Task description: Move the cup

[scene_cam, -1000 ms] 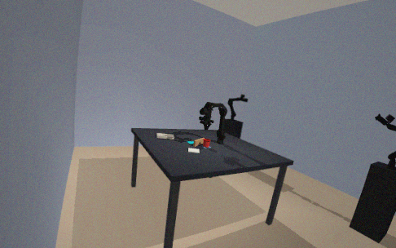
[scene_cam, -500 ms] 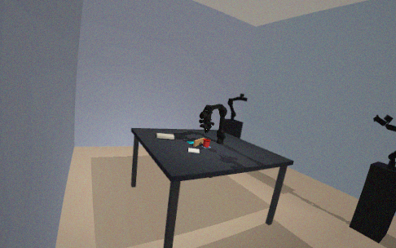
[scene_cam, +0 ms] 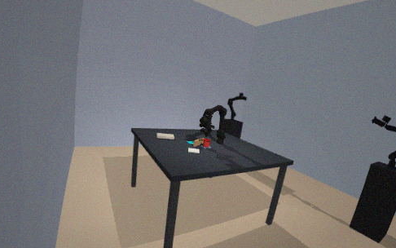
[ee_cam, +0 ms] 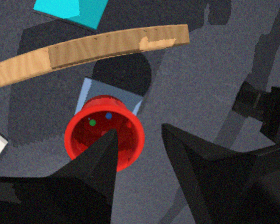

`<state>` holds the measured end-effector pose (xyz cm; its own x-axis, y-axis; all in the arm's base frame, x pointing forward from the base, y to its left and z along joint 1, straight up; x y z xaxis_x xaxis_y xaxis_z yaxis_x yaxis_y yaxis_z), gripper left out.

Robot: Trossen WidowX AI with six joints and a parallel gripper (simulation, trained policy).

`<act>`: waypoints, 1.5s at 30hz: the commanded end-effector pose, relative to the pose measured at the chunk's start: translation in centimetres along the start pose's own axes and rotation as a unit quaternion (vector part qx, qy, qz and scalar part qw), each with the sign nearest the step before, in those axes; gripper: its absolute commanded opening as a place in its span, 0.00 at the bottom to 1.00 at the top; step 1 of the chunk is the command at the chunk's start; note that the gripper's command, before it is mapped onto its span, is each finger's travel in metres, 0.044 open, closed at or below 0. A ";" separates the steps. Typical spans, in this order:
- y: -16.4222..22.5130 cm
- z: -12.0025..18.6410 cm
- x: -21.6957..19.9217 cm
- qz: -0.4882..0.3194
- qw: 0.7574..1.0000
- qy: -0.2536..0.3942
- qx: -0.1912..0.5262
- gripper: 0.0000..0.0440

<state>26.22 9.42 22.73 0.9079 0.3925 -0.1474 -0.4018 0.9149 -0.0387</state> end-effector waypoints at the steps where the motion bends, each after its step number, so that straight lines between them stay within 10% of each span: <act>1: 0.3 -1.3 0.2 0.001 1.000 0.011 -0.005 0.37; 19: 1.5 -7.5 0.7 0.043 0.998 0.035 -0.012 0.37; 24: 1.6 -8.6 0.7 0.063 0.997 0.031 -0.014 0.14; 45: 1.0 -6.1 1.1 0.041 0.999 -0.012 -0.018 0.03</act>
<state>25.80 10.25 15.71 0.8613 0.4857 -0.1491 -0.4977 0.8656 -0.0556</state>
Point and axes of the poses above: the point midway between the two fingers, 35 mm back from their tips, its own z axis back along the fingers, its own x axis across the jaws, y = z × x, the point moved 9 cm from there along z, back along the fingers, and after that the axes turned 3 degrees about -z, right-handed, at the moved point
